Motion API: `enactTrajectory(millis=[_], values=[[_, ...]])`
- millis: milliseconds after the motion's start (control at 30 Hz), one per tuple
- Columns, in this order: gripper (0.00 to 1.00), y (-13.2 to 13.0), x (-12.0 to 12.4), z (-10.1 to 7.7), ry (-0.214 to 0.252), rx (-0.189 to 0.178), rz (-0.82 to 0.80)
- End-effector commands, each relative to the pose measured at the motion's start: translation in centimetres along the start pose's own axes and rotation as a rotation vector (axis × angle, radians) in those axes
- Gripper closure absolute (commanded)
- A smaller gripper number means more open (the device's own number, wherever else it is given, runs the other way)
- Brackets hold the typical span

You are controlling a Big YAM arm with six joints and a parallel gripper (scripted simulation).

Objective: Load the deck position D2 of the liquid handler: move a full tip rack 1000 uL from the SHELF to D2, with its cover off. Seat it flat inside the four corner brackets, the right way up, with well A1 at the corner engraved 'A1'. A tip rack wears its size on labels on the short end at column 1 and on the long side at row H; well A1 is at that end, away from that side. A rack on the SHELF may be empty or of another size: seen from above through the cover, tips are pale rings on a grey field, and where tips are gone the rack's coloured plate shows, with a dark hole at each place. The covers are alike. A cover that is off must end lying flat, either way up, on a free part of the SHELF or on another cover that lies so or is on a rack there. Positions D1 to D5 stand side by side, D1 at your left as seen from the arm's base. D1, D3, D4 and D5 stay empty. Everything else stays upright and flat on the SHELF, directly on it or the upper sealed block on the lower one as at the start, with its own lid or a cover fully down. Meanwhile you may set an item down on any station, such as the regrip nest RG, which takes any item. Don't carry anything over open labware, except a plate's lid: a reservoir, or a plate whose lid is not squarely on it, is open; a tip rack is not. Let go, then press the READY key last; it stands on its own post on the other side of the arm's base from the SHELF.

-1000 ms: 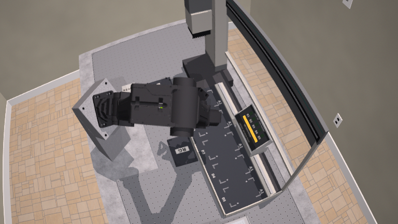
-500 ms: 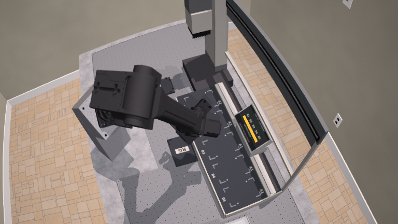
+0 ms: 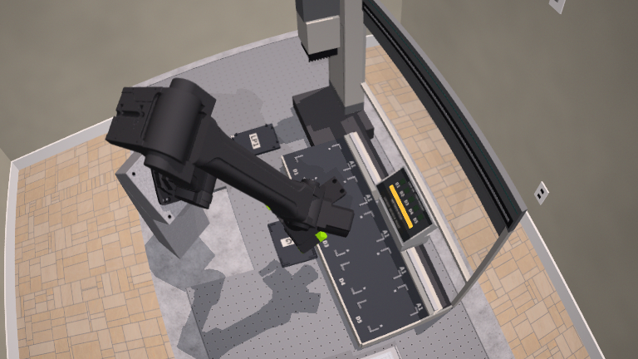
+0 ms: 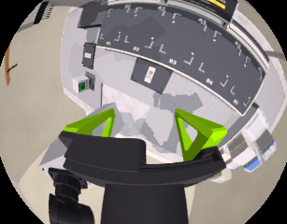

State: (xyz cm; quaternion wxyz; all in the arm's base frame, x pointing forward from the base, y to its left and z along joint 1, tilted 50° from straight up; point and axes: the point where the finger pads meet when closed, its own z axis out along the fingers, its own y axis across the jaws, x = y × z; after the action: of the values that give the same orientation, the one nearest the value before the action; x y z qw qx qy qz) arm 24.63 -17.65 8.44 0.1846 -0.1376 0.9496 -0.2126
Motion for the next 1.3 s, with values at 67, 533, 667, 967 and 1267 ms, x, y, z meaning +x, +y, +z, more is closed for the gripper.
enactTrajectory(millis=[67, 533, 667, 967, 1267], values=[[0.0, 0.7, -0.5, -0.1, -0.02, 0.061, 0.05], [0.0, 0.8, -0.3, 0.2, -0.009, 0.244, 0.195], [0.0, 1.1, -0.2, 0.5, 0.004, 0.3, 0.24], [0.0, 0.4, 0.2, 0.2, 0.006, 0.396, 0.324], [0.0, -3.6, 0.1, -1.9, -0.035, 0.402, 0.464]])
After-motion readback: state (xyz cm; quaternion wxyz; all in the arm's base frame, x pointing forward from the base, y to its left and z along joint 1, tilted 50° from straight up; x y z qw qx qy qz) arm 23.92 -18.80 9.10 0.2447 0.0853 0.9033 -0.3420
